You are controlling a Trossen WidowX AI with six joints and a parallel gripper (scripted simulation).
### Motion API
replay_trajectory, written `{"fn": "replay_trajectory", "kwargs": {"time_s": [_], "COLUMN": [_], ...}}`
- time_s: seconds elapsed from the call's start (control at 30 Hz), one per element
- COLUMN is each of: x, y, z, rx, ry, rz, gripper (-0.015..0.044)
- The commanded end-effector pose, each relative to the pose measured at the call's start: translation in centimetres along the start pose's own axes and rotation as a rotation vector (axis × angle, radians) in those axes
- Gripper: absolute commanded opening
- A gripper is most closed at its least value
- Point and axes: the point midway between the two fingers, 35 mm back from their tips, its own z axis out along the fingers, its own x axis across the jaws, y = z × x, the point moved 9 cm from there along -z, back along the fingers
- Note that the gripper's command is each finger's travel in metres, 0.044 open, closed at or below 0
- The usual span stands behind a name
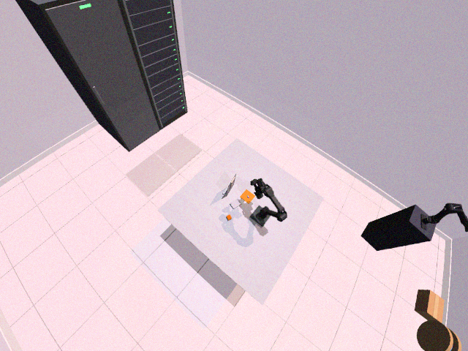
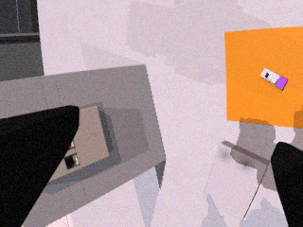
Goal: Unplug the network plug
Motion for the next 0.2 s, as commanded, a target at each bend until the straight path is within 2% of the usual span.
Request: {"fn": "replay_trajectory", "kwargs": {"time_s": [0.0, 0.17], "x": [0.00, 0.00], "y": [-0.01, -0.01], "z": [-0.02, -0.02], "rx": [0.001, 0.001], "ry": [-0.001, -0.001], "rz": [-0.004, -0.004], "gripper": [0.0440, 0.0440]}}
